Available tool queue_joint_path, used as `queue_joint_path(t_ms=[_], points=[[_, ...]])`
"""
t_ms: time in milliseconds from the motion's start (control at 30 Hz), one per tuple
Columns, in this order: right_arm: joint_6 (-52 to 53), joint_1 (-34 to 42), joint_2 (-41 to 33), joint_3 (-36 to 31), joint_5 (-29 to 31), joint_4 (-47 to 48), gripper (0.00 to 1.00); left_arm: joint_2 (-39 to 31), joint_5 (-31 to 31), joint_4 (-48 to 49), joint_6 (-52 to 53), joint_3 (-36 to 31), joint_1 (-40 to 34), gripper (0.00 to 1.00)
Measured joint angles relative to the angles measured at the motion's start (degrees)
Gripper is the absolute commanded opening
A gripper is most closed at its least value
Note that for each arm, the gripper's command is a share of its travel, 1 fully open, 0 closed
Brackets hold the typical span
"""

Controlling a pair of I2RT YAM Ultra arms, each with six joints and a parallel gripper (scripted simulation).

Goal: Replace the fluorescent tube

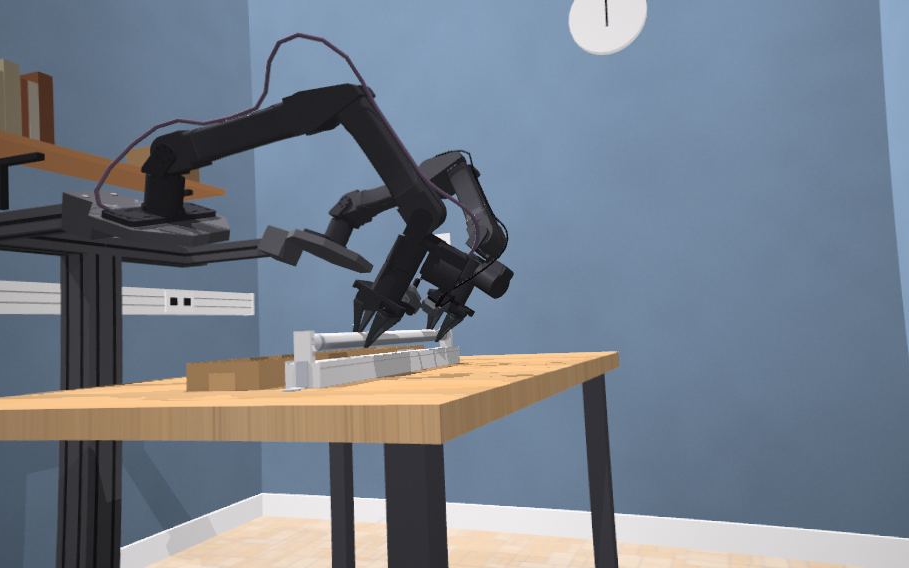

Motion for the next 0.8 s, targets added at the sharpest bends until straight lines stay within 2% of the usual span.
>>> queue_joint_path(t_ms=[467, 500, 800], points=[[0.1, -0.2, 1.9, 3.5, -0.5, -3.3, 0.11, 2.0, 0.6, -3.4, 0.0, 3.6, 0.3, 0.11], [0.1, -0.2, 1.9, 3.5, -0.5, -3.3, 0.11, 2.0, 0.6, -3.4, 0.0, 3.7, 0.2, 0.49], [0.1, -0.2, 1.9, 3.5, -0.7, -3.3, 0.11, 2.0, 0.6, -1.9, 0.0, 4.3, 0.2, 0.49]])
